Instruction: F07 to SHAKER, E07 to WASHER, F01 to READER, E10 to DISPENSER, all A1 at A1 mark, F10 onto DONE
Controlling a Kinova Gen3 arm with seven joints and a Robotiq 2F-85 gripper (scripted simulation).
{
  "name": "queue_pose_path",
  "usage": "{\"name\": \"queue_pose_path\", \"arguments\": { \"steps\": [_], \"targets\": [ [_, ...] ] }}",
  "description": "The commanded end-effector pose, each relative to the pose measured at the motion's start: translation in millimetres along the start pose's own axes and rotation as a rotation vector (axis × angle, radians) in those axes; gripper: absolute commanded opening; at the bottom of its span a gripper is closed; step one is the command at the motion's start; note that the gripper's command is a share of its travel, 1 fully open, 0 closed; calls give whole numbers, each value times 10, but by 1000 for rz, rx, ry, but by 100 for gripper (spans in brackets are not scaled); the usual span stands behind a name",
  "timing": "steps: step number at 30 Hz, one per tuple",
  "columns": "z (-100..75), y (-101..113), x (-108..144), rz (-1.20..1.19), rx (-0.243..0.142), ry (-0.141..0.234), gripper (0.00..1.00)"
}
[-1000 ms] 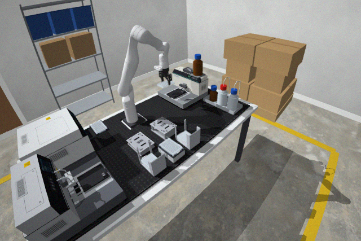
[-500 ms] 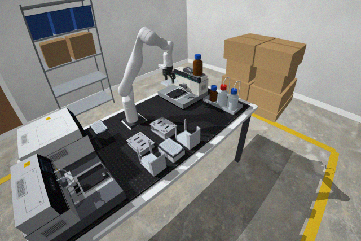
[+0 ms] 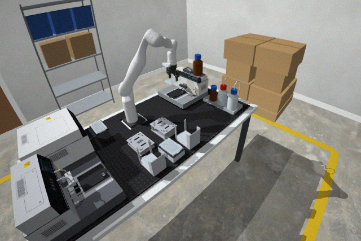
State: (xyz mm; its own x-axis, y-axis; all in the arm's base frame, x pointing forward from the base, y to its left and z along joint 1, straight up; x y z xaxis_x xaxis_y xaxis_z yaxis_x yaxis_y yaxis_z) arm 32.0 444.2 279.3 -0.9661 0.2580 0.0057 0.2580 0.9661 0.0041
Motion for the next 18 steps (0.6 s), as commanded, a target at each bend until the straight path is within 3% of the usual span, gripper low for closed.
{"name": "queue_pose_path", "arguments": {
  "steps": [1, 7, 18],
  "targets": [
    [-9, 79, 26, 0, -1, -1, 94],
    [-9, 269, 87, 0, -1, -1, 94],
    [-9, 278, 90, 0, -1, -1, 94]
  ]
}}
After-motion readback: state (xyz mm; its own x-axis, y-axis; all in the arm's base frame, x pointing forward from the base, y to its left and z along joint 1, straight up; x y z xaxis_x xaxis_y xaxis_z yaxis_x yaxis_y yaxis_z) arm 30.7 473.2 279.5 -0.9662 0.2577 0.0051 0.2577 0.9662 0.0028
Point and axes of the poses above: the point where the finger pads meet when closed, its own z axis out along the fingers, its own x axis across the jaws, y = z × x, the point moved 7 cm from there along -z, back along the fingers, and after that the axes turned 13 degrees about z, right-handed, at the moved point
